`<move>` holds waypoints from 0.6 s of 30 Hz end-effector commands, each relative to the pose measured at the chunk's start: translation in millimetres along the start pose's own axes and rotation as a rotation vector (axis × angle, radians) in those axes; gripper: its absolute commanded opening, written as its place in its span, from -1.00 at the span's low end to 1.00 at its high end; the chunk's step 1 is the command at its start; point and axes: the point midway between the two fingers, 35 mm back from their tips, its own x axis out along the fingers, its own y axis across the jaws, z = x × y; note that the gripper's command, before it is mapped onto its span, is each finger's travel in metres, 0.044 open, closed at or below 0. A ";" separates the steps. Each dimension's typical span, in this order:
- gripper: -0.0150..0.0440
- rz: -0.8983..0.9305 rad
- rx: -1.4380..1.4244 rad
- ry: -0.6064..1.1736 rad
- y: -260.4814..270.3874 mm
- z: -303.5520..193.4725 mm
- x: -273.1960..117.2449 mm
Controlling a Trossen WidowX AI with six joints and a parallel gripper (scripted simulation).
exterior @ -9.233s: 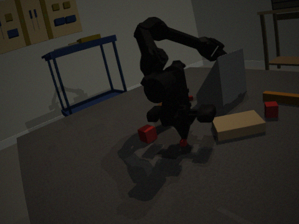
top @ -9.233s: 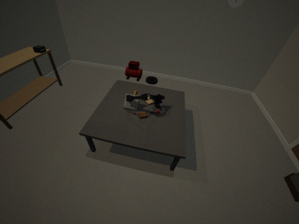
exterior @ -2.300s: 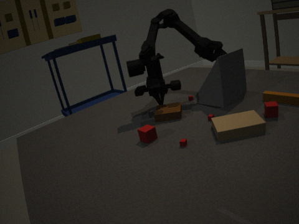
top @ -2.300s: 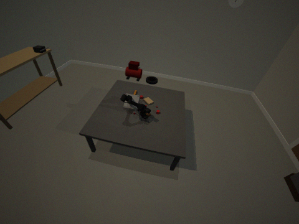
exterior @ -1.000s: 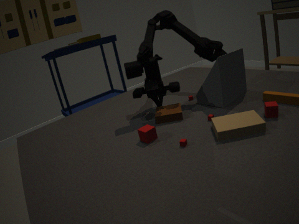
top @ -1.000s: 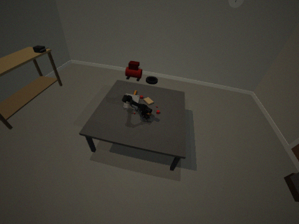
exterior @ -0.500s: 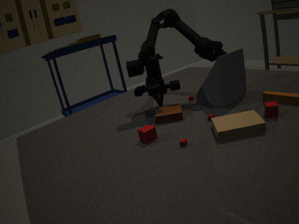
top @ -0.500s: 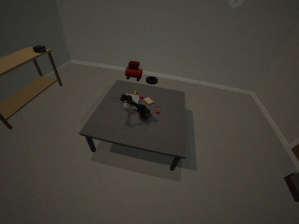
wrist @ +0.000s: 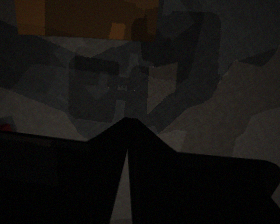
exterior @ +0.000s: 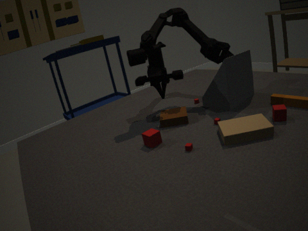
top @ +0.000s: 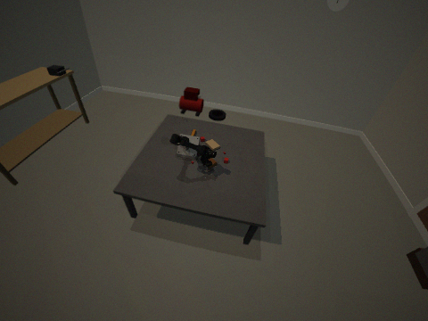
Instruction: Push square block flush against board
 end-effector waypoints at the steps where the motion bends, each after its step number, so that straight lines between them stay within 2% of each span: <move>1: -0.49 0.012 -0.060 0.003 26.5 16.1 -0.7; 6: -0.49 0.014 -0.078 0.006 34.9 20.5 1.1; 11: -0.49 0.009 -0.079 0.009 35.7 18.1 51.1; 18: -0.49 0.009 -0.079 0.009 35.6 19.1 53.2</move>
